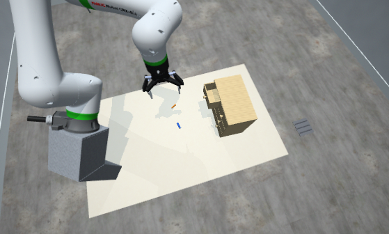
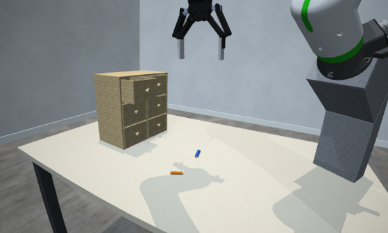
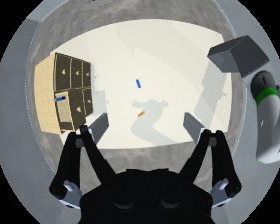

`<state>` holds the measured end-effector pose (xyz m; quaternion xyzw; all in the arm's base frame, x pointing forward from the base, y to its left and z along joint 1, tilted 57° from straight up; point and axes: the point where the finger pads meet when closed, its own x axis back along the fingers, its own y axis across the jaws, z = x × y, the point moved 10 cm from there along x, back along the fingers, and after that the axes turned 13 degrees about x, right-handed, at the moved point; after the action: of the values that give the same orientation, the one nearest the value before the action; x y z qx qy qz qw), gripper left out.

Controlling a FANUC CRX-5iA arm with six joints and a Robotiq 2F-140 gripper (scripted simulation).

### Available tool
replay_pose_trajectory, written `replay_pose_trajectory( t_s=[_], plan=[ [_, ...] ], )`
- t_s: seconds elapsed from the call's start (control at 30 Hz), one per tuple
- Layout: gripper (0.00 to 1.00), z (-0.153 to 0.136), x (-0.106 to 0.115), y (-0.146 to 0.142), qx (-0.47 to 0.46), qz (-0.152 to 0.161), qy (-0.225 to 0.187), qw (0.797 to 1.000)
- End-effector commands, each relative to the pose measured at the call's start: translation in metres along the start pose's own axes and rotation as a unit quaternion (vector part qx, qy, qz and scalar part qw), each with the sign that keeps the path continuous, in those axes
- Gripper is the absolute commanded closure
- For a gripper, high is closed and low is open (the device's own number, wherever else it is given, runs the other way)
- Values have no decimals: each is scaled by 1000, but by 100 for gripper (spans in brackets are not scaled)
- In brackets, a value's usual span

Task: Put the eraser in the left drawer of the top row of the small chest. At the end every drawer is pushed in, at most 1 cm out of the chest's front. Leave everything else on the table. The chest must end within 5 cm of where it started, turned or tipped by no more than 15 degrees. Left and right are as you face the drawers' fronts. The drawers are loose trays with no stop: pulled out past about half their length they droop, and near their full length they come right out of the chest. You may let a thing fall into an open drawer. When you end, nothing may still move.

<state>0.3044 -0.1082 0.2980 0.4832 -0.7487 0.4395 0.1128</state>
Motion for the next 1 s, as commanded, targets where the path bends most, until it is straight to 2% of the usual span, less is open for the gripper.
replay_pose_trajectory(
  t_s=[0.0,0.2,0.43,0.5,0.53,0.63,0.8,0.97],
  plan=[
    [0,-4,-1,9,139,8,-2,990],
    [0,-9,-3,16,274,7,4,962],
    [0,-11,-4,19,428,7,10,904],
    [0,-11,-4,19,428,7,10,904],
    [0,-11,-4,20,489,8,10,872],
    [0,-11,-4,20,541,10,11,841],
    [0,-9,-6,20,633,20,13,774],
    [0,-6,-14,22,707,57,39,704]
  ],
)
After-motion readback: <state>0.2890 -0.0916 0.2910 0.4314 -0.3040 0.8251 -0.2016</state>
